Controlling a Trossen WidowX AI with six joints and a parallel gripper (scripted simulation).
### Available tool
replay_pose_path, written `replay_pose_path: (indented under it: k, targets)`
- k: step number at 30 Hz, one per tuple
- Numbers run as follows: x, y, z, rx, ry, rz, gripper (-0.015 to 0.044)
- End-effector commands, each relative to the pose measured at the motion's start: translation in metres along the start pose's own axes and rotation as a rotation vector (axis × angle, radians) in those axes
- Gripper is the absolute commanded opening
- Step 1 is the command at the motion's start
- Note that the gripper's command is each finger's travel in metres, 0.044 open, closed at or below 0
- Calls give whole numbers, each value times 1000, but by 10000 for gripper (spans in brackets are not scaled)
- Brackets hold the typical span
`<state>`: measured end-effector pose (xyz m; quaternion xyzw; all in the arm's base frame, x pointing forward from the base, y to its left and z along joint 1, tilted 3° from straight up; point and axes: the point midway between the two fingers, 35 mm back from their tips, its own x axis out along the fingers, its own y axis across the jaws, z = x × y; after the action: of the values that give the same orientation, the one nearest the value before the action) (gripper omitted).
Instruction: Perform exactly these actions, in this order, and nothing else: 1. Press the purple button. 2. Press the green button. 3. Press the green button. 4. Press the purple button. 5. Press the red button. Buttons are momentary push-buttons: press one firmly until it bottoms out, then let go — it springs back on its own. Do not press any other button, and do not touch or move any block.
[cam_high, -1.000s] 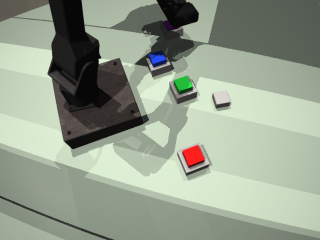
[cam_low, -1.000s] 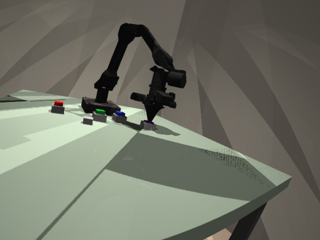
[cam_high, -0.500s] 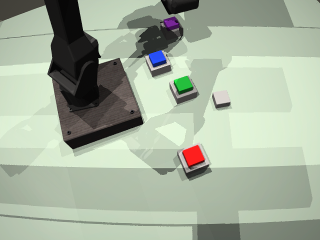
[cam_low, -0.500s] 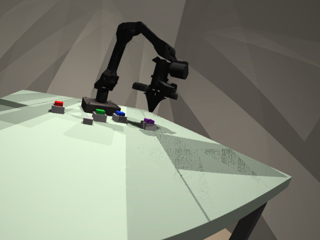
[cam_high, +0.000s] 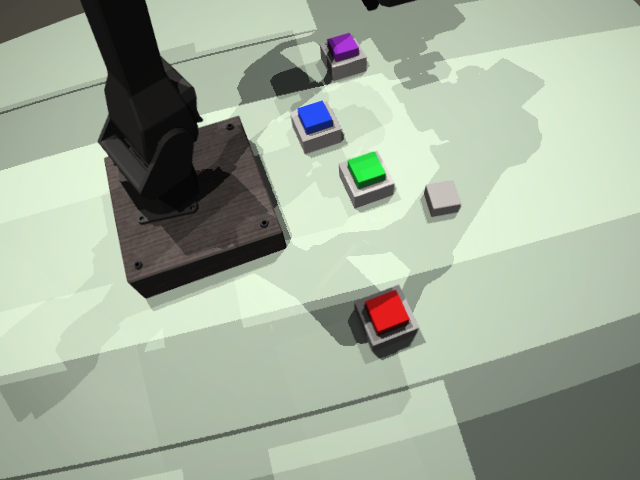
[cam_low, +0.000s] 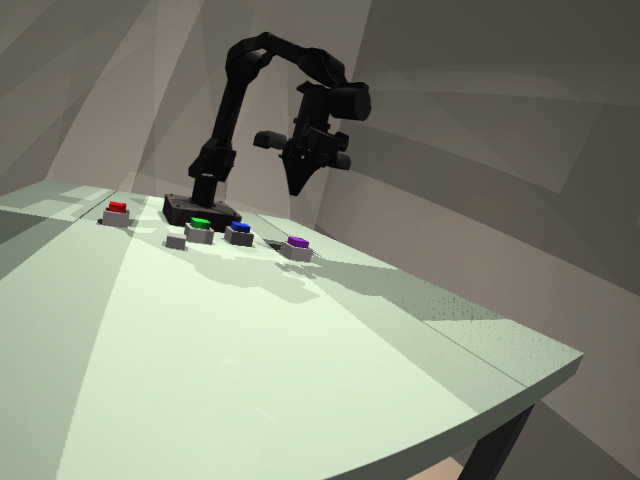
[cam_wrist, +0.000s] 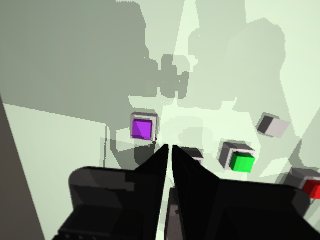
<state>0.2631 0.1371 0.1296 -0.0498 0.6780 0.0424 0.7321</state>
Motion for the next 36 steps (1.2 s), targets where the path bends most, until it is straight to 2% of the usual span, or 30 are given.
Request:
replay_pose_path:
  k: [1, 10, 21, 24, 30, 34, 36]
  targets:
    - [-1, -59, 8, 8, 5, -3, 20]
    - [-2, -181, -12, 7, 8, -12, 20]
    - [-7, -295, -99, 6, 7, -29, 20]
    - [-8, -306, -114, 6, 7, -33, 20]
    - [-5, -307, -114, 6, 7, -33, 20]
    - [44, -309, -114, 6, 7, -33, 20]
    - [54, -308, -115, 6, 7, -32, 20]
